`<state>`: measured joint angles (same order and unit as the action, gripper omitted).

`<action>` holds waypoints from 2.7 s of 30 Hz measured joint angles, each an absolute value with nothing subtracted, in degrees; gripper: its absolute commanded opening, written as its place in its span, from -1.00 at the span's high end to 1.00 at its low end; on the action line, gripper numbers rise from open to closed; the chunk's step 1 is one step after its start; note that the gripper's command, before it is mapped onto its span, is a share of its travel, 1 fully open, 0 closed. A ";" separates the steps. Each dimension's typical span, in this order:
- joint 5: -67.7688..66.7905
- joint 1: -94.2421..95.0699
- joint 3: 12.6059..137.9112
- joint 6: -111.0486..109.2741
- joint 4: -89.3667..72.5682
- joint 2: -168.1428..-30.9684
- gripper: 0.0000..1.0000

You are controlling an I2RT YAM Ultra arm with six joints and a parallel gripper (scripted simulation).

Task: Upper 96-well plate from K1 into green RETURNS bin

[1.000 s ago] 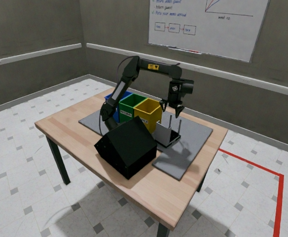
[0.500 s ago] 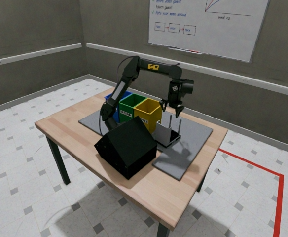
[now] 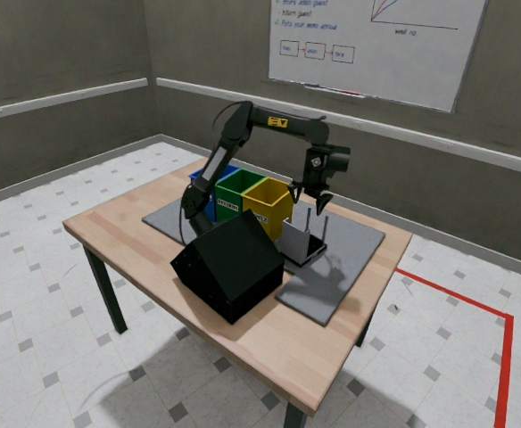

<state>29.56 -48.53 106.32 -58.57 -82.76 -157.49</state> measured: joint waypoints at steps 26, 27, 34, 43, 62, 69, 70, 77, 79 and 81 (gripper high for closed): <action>30.98 -46.11 98.43 -56.60 -74.78 -156.97 -1.00; 31.05 -46.02 98.08 -56.42 -74.43 -156.97 -1.00; 31.64 -44.99 95.85 -55.75 -71.99 -156.97 -1.00; 32.25 -44.03 93.91 -54.78 -69.08 -156.97 -1.00; 33.74 -41.52 89.45 -52.60 -62.81 -157.51 -1.00; 34.37 -40.73 87.88 -51.66 -60.40 -157.93 -1.00; 34.44 -40.47 87.70 -51.55 -60.05 -158.06 -1.00; 35.05 -39.79 86.74 -50.81 -57.95 -158.32 -1.00; 35.18 -39.38 86.21 -50.46 -57.23 -158.60 -1.00; 35.35 -38.79 85.67 -50.17 -56.58 -158.80 -1.00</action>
